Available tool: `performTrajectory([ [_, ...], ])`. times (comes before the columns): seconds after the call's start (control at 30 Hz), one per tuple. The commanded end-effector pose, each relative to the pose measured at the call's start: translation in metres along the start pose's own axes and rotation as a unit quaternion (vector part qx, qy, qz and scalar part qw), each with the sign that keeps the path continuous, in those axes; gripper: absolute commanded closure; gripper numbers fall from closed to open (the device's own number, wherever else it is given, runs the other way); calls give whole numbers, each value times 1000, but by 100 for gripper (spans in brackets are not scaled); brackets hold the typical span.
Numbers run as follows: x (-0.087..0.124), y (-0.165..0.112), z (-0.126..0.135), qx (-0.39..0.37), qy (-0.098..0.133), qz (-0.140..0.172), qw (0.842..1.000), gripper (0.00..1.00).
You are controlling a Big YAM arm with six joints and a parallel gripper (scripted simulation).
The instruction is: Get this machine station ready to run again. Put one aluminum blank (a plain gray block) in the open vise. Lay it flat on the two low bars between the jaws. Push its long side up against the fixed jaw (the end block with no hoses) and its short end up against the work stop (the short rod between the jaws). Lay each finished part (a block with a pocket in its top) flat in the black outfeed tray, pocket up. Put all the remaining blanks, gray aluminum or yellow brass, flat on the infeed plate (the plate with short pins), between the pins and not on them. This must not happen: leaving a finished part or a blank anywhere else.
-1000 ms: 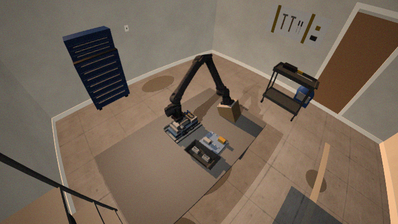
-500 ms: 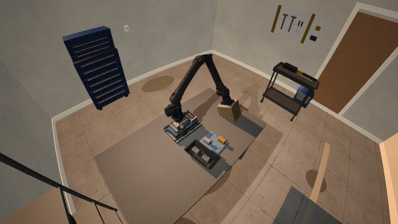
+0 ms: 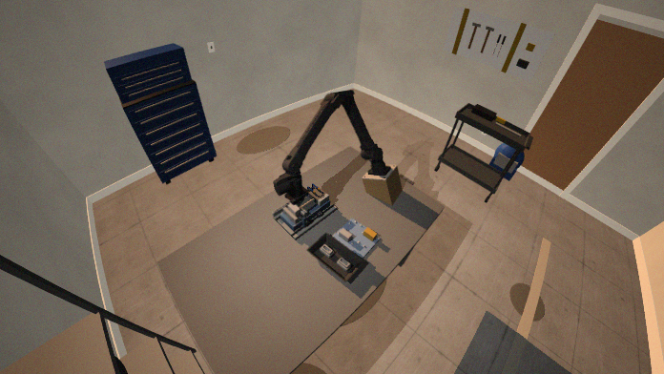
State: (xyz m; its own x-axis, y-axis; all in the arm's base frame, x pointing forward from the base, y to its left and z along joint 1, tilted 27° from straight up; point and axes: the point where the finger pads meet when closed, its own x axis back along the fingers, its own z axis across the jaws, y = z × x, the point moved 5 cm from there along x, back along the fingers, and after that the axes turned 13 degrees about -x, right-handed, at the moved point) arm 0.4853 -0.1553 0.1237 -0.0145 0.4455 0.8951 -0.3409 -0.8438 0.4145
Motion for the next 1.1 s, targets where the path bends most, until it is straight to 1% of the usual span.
performTrajectory([
  [0.0, 6, 10, 18, -12, 10, 1, 1000, 100],
  [0.2, 4, 9, 18, -11, 7, 1, 1000, 100],
  [0.47, 8, 10, 21, -13, 11, 1, 1000, 100],
  [1.07, 5, 4, 27, -13, 12, 1, 1000, 100],
])
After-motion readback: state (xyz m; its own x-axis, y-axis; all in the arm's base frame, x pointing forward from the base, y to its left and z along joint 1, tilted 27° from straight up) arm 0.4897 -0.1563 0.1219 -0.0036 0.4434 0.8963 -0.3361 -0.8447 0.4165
